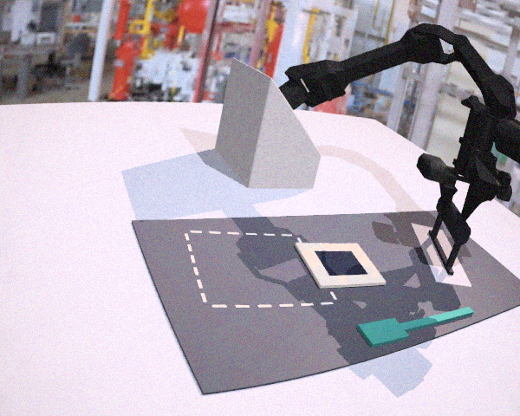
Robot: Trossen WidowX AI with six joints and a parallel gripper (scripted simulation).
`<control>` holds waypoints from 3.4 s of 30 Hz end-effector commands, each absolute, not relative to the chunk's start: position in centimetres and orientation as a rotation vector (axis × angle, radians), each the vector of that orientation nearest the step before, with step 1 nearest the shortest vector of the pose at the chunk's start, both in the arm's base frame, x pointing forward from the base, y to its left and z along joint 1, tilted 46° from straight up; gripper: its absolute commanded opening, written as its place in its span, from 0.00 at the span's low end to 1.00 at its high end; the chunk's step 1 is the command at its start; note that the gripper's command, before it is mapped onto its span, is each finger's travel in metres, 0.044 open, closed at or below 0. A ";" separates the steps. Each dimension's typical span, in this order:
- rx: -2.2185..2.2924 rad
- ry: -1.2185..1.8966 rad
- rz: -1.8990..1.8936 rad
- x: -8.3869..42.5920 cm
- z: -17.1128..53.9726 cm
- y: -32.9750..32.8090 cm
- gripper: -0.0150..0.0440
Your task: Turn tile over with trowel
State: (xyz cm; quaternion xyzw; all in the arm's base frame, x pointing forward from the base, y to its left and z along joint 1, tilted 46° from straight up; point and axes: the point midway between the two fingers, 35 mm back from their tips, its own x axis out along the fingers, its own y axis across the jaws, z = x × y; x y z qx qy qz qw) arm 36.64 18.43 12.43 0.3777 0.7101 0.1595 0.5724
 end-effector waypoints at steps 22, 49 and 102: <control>0.892 1.669 0.363 36.6 12.3 18.4 0.47; 1.456 1.828 -0.334 36.6 12.3 18.4 0.47; 1.737 1.830 -0.759 36.6 15.4 15.3 0.71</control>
